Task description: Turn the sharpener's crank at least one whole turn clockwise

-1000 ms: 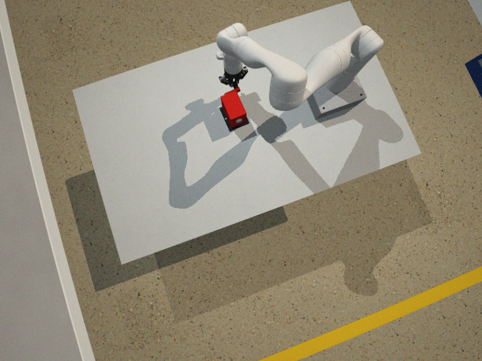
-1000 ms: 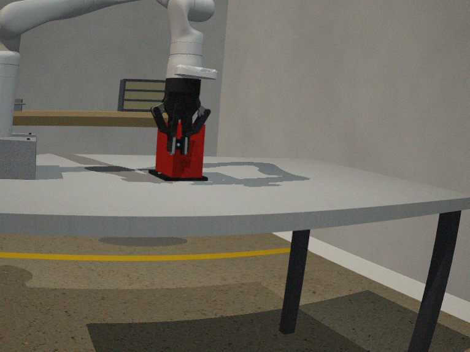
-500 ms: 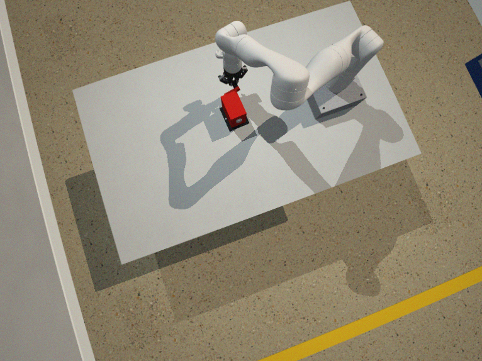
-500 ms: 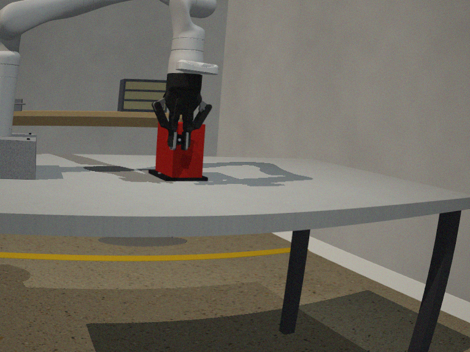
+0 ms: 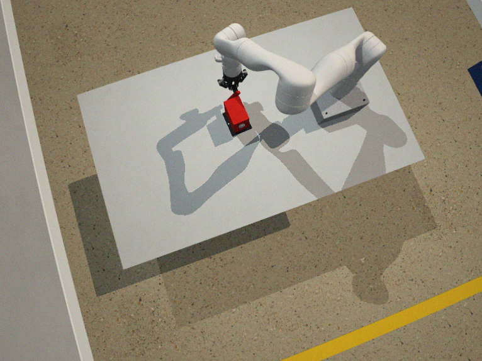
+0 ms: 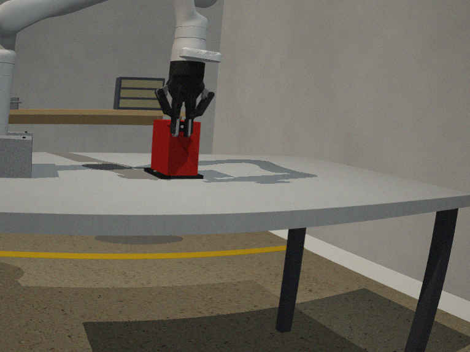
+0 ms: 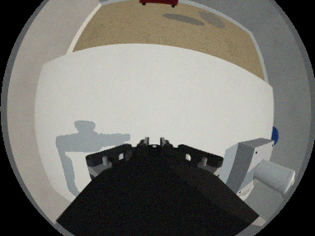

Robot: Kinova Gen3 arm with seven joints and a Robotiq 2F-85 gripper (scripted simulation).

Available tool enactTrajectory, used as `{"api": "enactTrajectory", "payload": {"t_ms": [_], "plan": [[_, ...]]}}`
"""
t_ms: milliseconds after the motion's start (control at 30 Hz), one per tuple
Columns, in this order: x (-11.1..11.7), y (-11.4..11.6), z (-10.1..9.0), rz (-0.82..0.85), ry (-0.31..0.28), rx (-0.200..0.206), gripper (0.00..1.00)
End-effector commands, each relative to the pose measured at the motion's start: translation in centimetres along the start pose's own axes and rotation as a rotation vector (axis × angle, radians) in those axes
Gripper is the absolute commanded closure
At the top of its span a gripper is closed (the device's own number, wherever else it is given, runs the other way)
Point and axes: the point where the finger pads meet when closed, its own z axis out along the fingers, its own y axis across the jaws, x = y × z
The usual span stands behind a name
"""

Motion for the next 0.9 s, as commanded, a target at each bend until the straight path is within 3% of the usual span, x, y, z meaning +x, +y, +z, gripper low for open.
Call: {"api": "enactTrajectory", "payload": {"t_ms": [0, 867], "plan": [[0.0, -0.8, -0.6, -0.005, 0.001, 0.008, 1.00], [0.0, -3.4, -1.3, -0.005, 0.001, 0.008, 1.00]]}}
